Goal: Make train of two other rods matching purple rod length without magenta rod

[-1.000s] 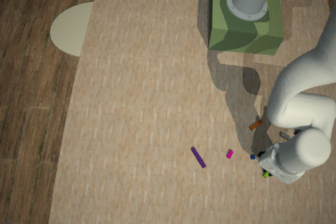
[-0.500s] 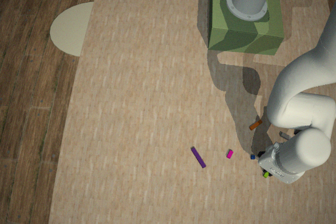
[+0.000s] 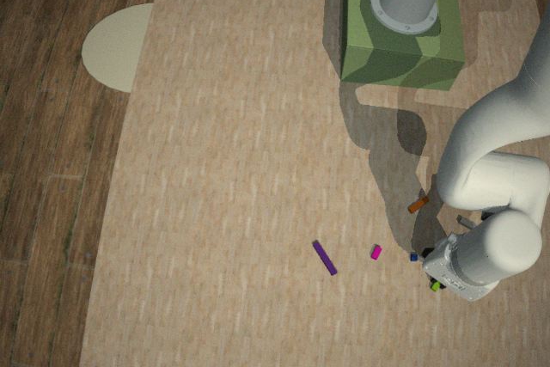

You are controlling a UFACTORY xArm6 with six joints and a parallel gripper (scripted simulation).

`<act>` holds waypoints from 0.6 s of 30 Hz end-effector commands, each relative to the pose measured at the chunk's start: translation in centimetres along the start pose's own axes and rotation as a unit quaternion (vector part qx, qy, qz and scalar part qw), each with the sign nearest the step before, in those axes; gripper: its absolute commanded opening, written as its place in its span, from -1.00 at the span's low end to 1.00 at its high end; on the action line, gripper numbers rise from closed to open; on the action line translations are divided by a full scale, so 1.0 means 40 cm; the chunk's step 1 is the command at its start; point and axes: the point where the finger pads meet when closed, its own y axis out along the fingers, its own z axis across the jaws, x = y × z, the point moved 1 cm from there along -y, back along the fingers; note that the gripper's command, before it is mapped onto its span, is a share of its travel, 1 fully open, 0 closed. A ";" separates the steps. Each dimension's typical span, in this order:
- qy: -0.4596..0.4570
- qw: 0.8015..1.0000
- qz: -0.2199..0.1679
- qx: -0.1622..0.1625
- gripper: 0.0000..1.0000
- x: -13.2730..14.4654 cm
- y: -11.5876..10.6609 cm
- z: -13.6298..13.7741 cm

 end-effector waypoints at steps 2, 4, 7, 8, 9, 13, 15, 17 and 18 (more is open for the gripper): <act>0.000 1.000 -0.002 0.001 -0.76 0.003 -0.003 0.003; 0.000 1.000 -0.002 0.001 -0.76 0.003 -0.003 0.003; 0.000 1.000 -0.002 0.001 -0.68 0.003 -0.003 0.003; 0.000 1.000 -0.002 0.001 -0.59 0.003 -0.003 0.003; 0.000 1.000 -0.002 0.001 -0.59 0.003 -0.003 0.003; 0.000 1.000 -0.002 0.001 -0.51 0.003 -0.003 0.003; 0.000 1.000 -0.002 0.001 -0.51 0.003 -0.003 0.003; 0.000 1.000 -0.002 0.001 -0.51 0.003 -0.003 0.003; 0.000 1.000 -0.002 0.001 -0.51 0.003 -0.003 0.003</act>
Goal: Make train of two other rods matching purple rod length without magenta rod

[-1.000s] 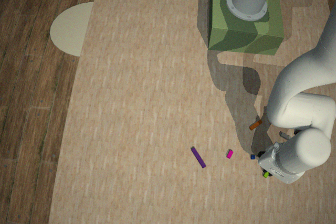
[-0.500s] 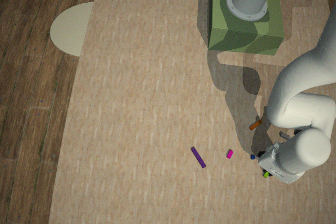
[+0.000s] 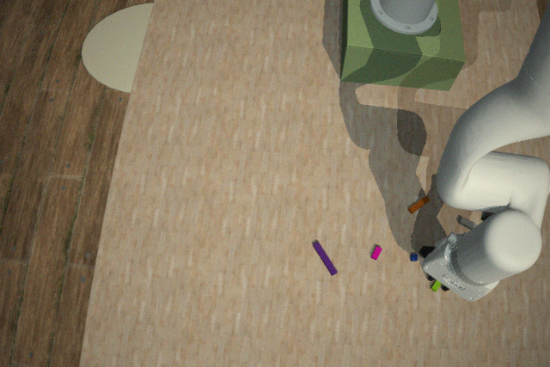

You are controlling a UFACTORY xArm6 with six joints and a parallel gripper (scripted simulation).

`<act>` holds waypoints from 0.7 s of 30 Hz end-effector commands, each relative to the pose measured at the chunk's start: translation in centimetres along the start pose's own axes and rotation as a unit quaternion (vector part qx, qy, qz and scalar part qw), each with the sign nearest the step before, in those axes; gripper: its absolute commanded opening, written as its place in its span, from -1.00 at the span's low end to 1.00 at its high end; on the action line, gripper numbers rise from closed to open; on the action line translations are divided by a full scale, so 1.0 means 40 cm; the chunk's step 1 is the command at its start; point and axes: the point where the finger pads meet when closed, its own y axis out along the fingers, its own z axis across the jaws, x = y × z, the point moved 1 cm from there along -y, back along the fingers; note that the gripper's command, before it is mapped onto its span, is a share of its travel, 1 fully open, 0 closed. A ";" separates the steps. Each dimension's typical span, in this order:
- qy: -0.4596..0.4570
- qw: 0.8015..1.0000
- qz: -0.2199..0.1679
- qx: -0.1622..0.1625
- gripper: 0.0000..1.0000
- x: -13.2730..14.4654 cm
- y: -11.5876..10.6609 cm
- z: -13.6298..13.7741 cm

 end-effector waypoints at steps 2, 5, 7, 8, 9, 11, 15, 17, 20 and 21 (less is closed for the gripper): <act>0.000 1.000 -0.002 0.001 -0.51 0.003 -0.003 0.003; 0.000 1.000 -0.002 0.001 -0.51 0.003 -0.004 0.003; 0.000 1.000 -0.002 0.001 -0.51 0.003 -0.008 0.003; 0.000 1.000 -0.002 0.001 -0.51 0.003 -0.011 0.003; 0.000 1.000 -0.002 0.001 -0.51 0.003 -0.011 0.003; 0.000 1.000 -0.002 0.001 -0.51 0.003 -0.016 0.003; 0.000 1.000 -0.002 0.001 -0.51 0.003 -0.048 0.003; 0.000 1.000 -0.002 0.001 -0.51 0.003 -0.072 0.003; 0.000 1.000 -0.002 0.001 -0.51 0.003 -0.112 0.003; 0.000 1.000 -0.002 0.001 -0.51 0.003 -0.126 0.002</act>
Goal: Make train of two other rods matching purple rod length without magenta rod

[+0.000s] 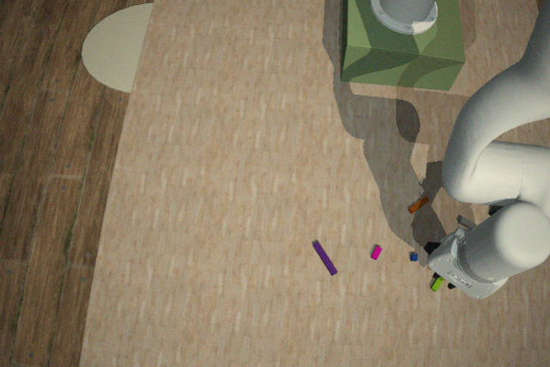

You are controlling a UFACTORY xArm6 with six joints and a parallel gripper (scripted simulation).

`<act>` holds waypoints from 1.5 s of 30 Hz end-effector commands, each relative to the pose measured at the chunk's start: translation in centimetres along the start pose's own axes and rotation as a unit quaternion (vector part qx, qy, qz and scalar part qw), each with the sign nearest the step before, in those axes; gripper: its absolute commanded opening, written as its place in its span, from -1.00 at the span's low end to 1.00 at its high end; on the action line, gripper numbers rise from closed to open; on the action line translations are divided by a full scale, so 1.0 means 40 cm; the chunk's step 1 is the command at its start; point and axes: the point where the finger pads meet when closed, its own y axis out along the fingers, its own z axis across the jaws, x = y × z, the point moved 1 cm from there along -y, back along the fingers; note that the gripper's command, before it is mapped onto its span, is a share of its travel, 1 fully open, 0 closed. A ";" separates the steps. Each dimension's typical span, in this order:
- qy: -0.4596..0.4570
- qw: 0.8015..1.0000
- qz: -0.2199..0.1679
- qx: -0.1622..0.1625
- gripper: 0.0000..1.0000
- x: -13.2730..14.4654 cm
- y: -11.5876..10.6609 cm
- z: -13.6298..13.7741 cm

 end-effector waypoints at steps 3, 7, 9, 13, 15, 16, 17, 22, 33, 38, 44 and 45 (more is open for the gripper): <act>0.000 1.000 -0.001 0.001 -0.51 0.002 -0.090 0.002; 0.000 1.000 -0.001 0.001 -0.51 0.002 -0.113 0.002; 0.000 1.000 -0.001 0.001 -0.51 0.002 -0.131 0.002; 0.000 1.000 -0.001 0.001 -0.51 0.002 -0.150 0.002; 0.000 1.000 -0.001 0.001 -0.51 0.002 -0.152 0.002; 0.000 1.000 -0.001 0.001 -0.51 0.002 -0.152 0.002; 0.000 1.000 -0.001 0.001 1.00 0.002 -0.152 0.002; 0.000 1.000 -0.001 0.001 1.00 0.002 -0.152 0.002; 0.000 1.000 -0.001 0.001 1.00 0.002 -0.152 0.002; 0.000 1.000 -0.001 0.001 1.00 0.002 -0.153 0.002; 0.000 1.000 -0.001 0.001 1.00 0.002 -0.165 0.002; 0.000 1.000 -0.001 0.001 1.00 0.002 -0.171 0.002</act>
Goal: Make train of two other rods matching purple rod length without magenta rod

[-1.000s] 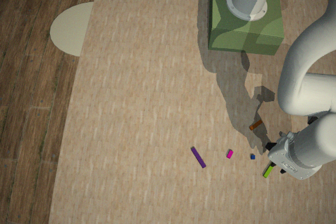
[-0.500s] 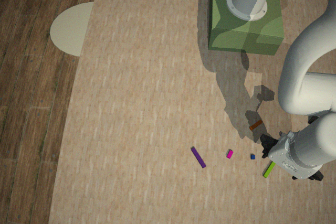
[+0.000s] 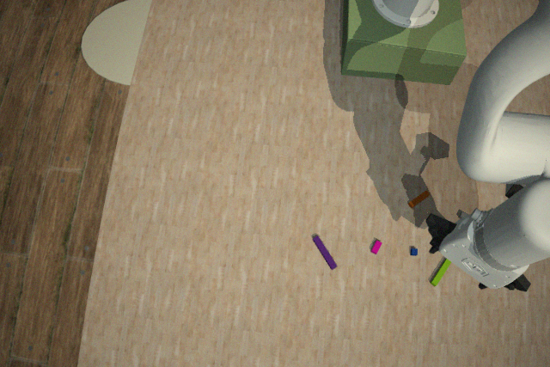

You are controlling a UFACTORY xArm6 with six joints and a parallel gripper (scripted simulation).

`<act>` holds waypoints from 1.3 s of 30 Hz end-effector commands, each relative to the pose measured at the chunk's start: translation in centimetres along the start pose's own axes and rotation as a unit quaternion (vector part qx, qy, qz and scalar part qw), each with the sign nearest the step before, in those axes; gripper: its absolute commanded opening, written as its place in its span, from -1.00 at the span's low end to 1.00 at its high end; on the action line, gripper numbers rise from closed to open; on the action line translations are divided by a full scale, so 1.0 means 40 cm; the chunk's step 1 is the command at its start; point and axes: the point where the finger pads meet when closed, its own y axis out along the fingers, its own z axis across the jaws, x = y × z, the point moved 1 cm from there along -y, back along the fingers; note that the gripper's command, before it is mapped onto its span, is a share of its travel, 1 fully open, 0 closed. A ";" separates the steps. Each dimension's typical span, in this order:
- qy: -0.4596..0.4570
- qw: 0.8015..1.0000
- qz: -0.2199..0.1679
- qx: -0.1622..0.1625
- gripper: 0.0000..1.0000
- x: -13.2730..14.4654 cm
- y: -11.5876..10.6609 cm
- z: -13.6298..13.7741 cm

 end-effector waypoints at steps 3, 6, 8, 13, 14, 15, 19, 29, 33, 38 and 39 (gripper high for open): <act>0.000 1.000 -0.002 0.002 1.00 0.003 -0.045 0.003; 0.000 1.000 -0.002 0.002 1.00 0.003 -0.082 0.003; 0.000 1.000 -0.002 0.002 1.00 0.003 -0.109 0.003; 0.000 1.000 -0.002 0.002 1.00 0.003 -0.148 0.003; 0.000 1.000 -0.002 0.002 1.00 0.003 -0.160 0.003; 0.000 1.000 -0.002 0.002 1.00 0.003 -0.171 0.003; 0.000 1.000 -0.002 0.002 1.00 0.003 -0.203 0.003; 0.000 1.000 -0.002 0.002 1.00 0.003 -0.215 0.003; 0.000 1.000 -0.002 0.002 1.00 0.003 -0.215 0.003; 0.000 1.000 -0.002 0.002 1.00 0.003 -0.215 0.003; 0.000 1.000 -0.002 0.002 1.00 0.003 -0.215 0.003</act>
